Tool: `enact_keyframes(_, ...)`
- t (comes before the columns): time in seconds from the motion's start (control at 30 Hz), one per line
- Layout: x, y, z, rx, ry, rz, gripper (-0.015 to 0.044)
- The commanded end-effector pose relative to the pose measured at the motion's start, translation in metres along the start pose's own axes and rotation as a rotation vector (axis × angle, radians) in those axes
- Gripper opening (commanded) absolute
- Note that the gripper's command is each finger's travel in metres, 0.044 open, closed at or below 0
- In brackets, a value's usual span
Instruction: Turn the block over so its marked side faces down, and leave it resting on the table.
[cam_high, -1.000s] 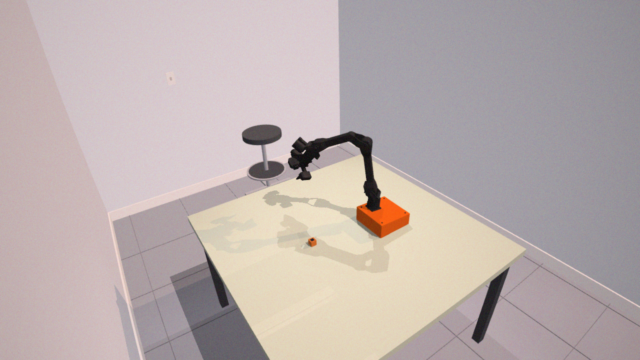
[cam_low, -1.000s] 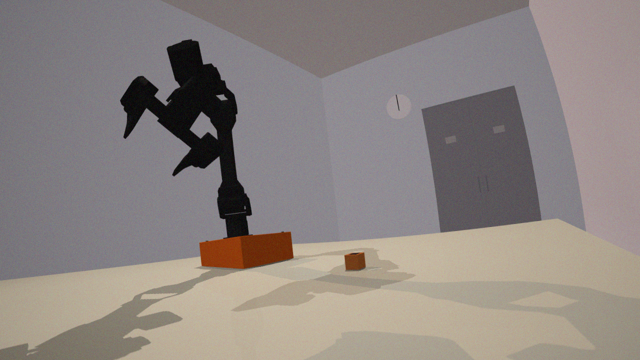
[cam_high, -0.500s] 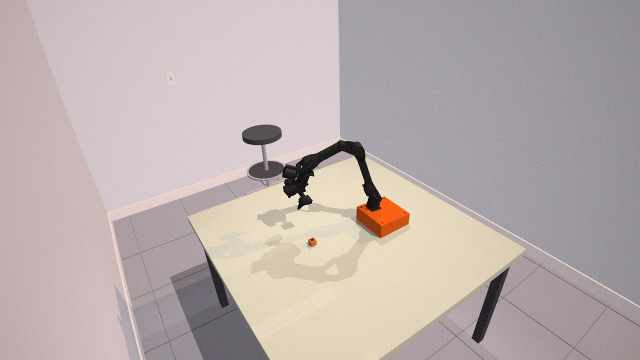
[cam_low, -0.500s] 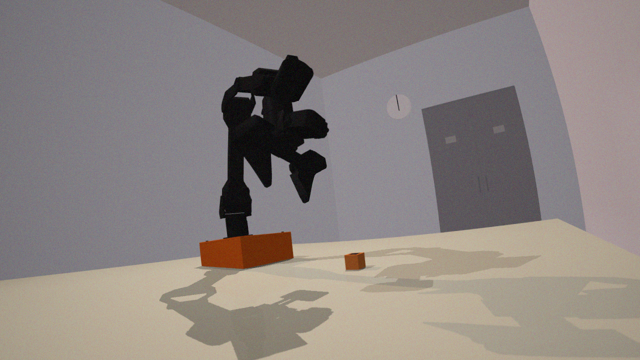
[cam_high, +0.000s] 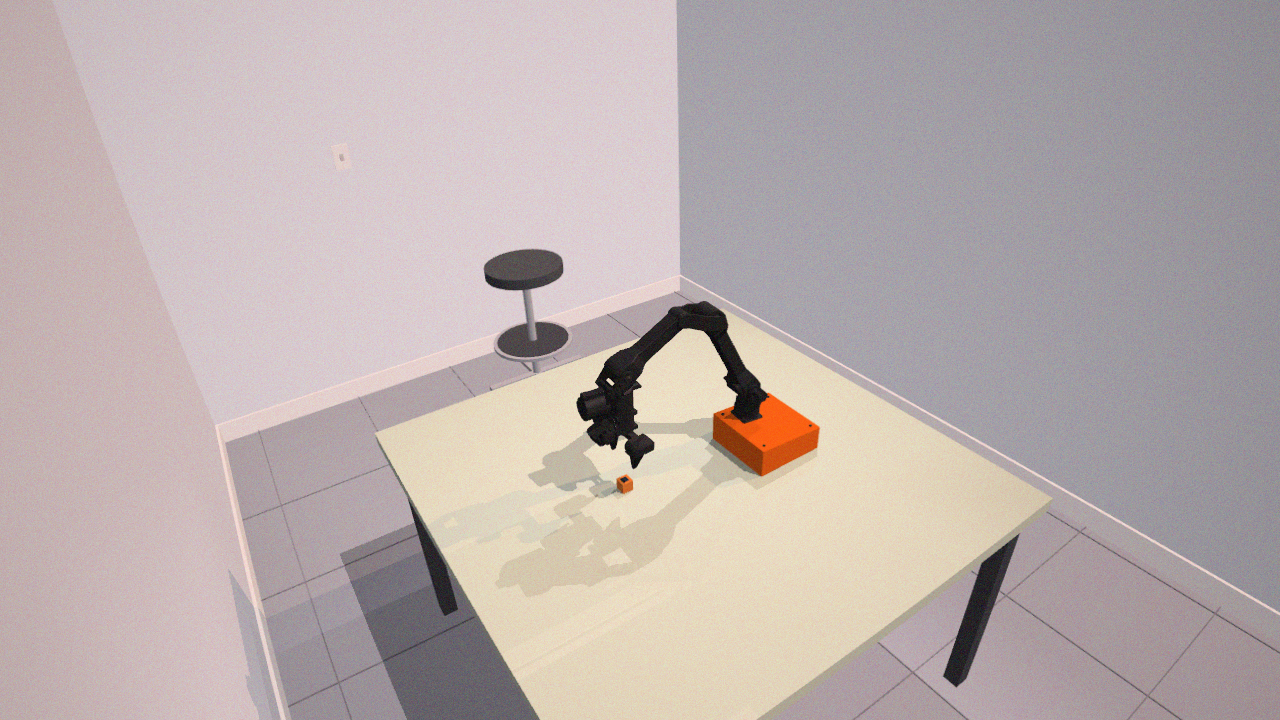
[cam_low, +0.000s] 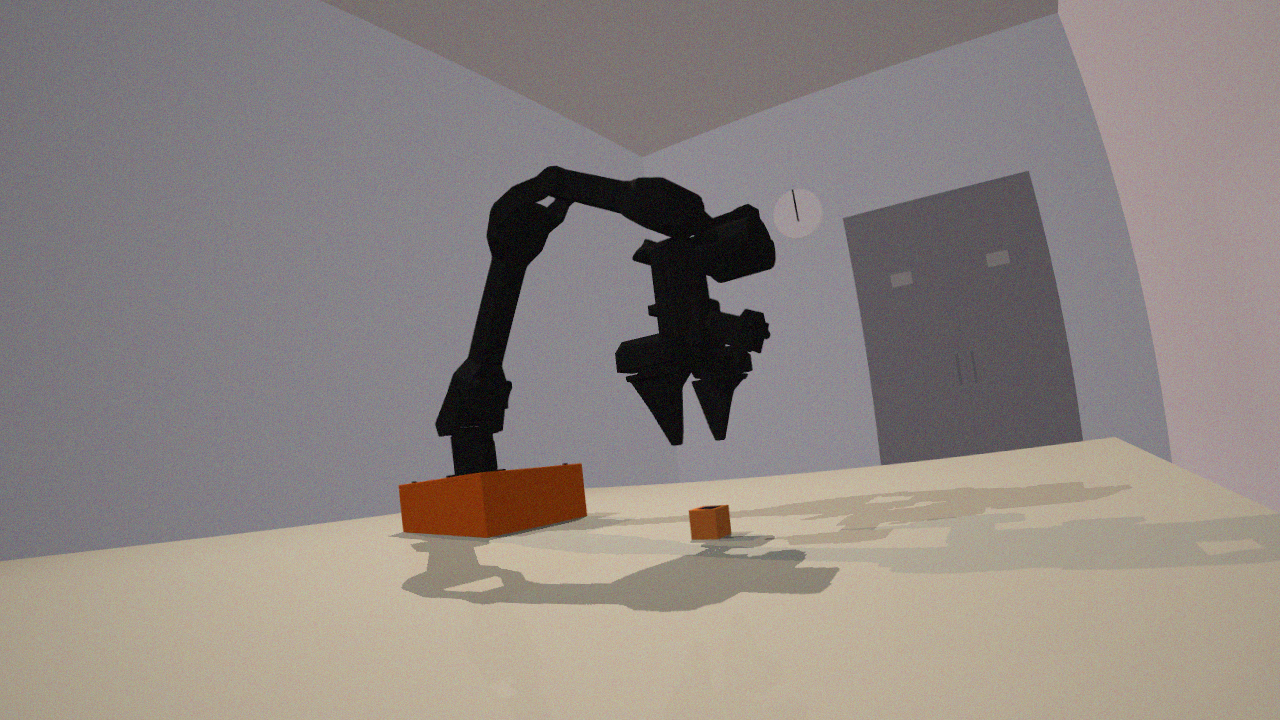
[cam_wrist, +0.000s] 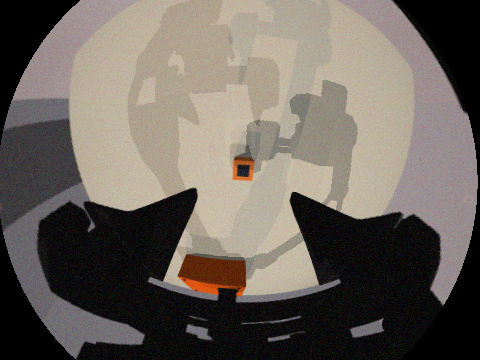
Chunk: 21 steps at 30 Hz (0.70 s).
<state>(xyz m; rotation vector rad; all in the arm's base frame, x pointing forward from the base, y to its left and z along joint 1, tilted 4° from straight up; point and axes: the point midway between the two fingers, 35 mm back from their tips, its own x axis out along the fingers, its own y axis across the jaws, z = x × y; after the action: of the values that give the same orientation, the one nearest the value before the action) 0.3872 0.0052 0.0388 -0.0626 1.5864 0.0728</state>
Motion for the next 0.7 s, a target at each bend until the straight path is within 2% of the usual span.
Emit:
enact_keyframes(0.0, 0.005, 0.001, 0.001, 0.02, 0.014, 0.008, 0.044)
enact_keyframes(0.13, 0.037, 0.0, 0.003, 0.02, 0.014, 0.008, 0.044)
enact_keyframes(0.67, 0.055, 0.0, 0.002, 0.02, 0.014, 0.008, 0.044)
